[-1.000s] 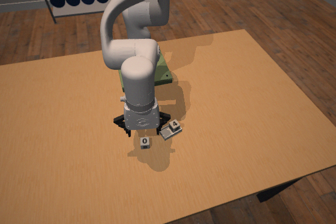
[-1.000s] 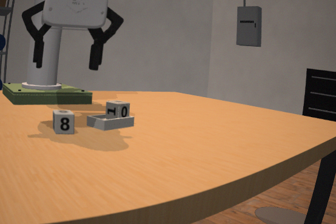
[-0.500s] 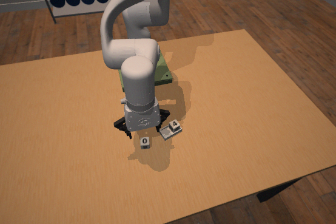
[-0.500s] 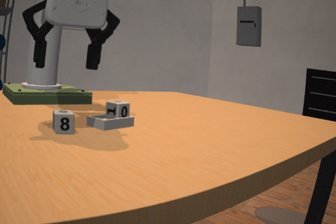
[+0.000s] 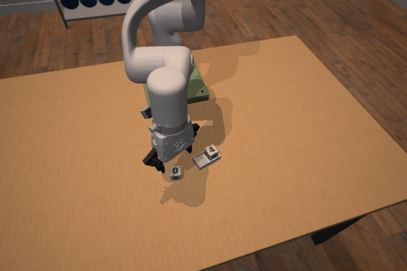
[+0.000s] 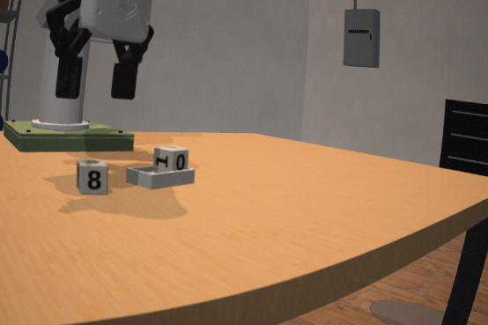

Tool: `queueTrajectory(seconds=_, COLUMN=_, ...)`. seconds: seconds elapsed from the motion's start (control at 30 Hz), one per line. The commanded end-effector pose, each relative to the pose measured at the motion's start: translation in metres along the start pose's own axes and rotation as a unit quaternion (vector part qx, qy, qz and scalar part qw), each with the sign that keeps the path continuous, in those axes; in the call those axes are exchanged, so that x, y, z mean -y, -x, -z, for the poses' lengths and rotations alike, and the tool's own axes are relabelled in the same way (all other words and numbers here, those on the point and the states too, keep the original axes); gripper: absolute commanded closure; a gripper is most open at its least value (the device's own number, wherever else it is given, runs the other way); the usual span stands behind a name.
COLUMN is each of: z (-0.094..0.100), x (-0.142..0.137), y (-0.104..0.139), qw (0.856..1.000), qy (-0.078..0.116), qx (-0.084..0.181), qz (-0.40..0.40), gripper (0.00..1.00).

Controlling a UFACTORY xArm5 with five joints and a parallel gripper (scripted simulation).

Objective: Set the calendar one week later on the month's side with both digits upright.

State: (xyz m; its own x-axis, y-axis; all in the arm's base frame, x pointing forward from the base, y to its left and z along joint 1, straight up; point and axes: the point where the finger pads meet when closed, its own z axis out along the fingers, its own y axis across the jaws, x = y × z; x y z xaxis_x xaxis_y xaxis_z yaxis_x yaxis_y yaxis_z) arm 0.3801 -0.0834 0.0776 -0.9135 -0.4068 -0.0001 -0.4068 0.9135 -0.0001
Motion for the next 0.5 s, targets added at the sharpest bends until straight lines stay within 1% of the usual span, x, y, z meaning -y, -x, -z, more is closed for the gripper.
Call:
queueTrajectory(seconds=0.0, z=0.0015, x=0.0005, y=0.0008, qw=0.996, qy=-0.001, qx=0.001, qz=0.087, gripper=0.00)
queueTrajectory(seconds=0.1, z=0.0017, x=0.0003, y=0.0007, qw=0.991, qy=-0.001, qx=0.001, qz=0.135, gripper=0.00)
queueTrajectory(seconds=0.13, z=0.0017, x=0.0003, y=0.0007, qw=0.990, qy=-0.001, qx=0.001, qz=0.139, gripper=0.00)
queueTrajectory(seconds=0.17, z=0.0018, x=0.0002, y=0.0007, qw=0.986, qy=-0.001, qx=0.001, qz=0.168, gripper=0.00)
queueTrajectory(seconds=0.23, z=0.0019, x=0.0001, y=0.0006, qw=0.980, qy=-0.001, qx=0.001, qz=0.200, gripper=0.00)
queueTrajectory(seconds=0.3, z=0.0019, x=0.0001, y=0.0006, qw=0.980, qy=-0.001, qx=0.001, qz=0.200, gripper=0.00)
queueTrajectory(seconds=0.33, z=0.0020, x=0.0000, y=0.0006, qw=0.976, qy=-0.001, qx=0.001, qz=0.218, gripper=0.00)
queueTrajectory(seconds=0.37, z=0.0022, x=-0.0001, y=0.0005, qw=0.967, qy=-0.001, qx=0.001, qz=0.255, gripper=0.00)
queueTrajectory(seconds=0.47, z=0.0023, x=-0.0002, y=0.0004, qw=0.957, qy=-0.002, qx=0.001, qz=0.289, gripper=0.00)
